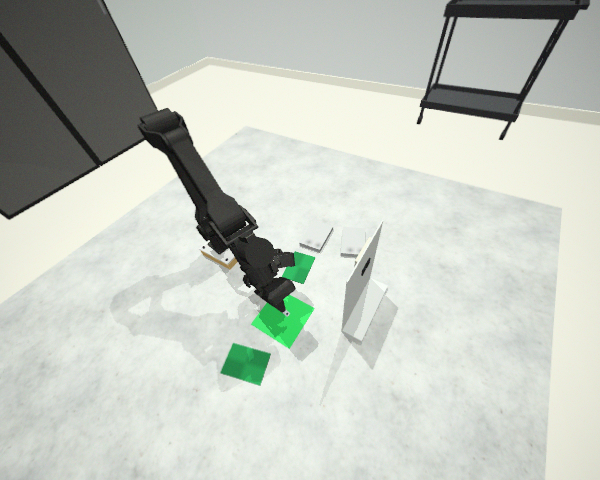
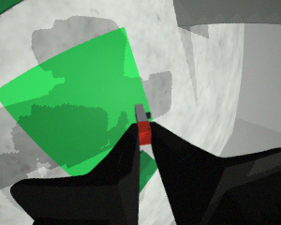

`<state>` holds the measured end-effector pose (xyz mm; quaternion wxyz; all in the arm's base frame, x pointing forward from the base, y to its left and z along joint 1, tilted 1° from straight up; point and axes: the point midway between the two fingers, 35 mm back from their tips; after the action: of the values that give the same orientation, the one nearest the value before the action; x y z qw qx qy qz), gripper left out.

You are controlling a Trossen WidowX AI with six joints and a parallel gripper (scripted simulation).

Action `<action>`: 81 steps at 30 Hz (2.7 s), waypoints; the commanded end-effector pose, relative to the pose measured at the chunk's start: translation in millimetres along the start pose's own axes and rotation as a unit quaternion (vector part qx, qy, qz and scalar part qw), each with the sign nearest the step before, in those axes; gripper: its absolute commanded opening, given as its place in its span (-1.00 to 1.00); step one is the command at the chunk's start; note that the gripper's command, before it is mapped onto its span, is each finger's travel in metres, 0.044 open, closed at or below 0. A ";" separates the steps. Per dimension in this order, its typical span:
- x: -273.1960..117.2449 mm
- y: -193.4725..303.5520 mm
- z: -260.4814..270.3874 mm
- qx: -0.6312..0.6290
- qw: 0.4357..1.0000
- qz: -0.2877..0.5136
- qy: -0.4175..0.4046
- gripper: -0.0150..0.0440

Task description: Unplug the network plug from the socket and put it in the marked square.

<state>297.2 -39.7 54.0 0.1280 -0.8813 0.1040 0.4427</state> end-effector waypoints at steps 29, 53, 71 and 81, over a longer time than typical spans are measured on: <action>26.5 5.2 22.7 -0.002 1.000 -0.001 -0.007 -0.49; 27.2 6.1 21.2 0.000 1.000 0.001 -0.004 0.04; 12.9 5.2 21.2 -0.001 1.000 0.000 -0.005 0.04; 4.3 4.9 21.9 -0.001 1.000 0.000 -0.006 0.04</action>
<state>283.9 -38.2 35.3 0.1279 -0.8790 0.1032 0.4475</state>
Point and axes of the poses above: the point midway between the two fingers, 35 mm back from their tips, its own x axis out along the fingers, its own z axis across the jaws, y = z × x, and after that the axes turned 12 degrees about x, right-handed
